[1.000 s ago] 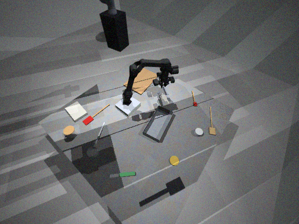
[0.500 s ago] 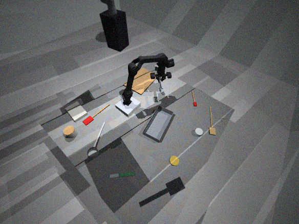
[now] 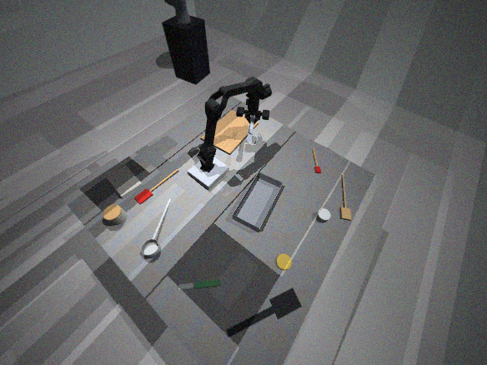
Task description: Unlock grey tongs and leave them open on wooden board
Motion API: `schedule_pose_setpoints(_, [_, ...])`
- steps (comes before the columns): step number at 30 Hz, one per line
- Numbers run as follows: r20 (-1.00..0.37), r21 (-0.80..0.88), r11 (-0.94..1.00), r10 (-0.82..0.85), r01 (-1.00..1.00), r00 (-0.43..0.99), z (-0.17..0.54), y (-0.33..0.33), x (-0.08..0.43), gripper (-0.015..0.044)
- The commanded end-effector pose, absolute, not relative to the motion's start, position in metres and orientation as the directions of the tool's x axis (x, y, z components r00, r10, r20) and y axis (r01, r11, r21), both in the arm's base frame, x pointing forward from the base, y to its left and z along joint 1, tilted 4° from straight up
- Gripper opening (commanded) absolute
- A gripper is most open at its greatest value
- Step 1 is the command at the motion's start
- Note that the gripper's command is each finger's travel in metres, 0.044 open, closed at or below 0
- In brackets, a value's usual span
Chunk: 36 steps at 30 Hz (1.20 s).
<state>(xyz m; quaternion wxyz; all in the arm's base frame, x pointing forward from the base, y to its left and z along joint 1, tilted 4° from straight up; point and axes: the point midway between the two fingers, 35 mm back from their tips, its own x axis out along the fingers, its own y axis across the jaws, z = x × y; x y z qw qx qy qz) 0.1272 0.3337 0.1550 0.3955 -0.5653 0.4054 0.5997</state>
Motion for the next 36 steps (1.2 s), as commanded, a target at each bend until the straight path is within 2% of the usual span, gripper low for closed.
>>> schedule_pose_setpoints(1, [-0.998, 0.041, -0.308, 0.023, -0.951, -0.051, 0.158, 0.342, 0.107, -0.015])
schedule_pose_setpoints(25, [-0.997, 0.076, 0.063, 0.023, -0.995, -0.075, 0.168, 0.361, -0.039, -0.015])
schedule_pose_setpoints(36, [-0.997, 0.075, 0.072, 0.031, -0.995, -0.073, 0.168, 0.361, -0.044, -0.015])
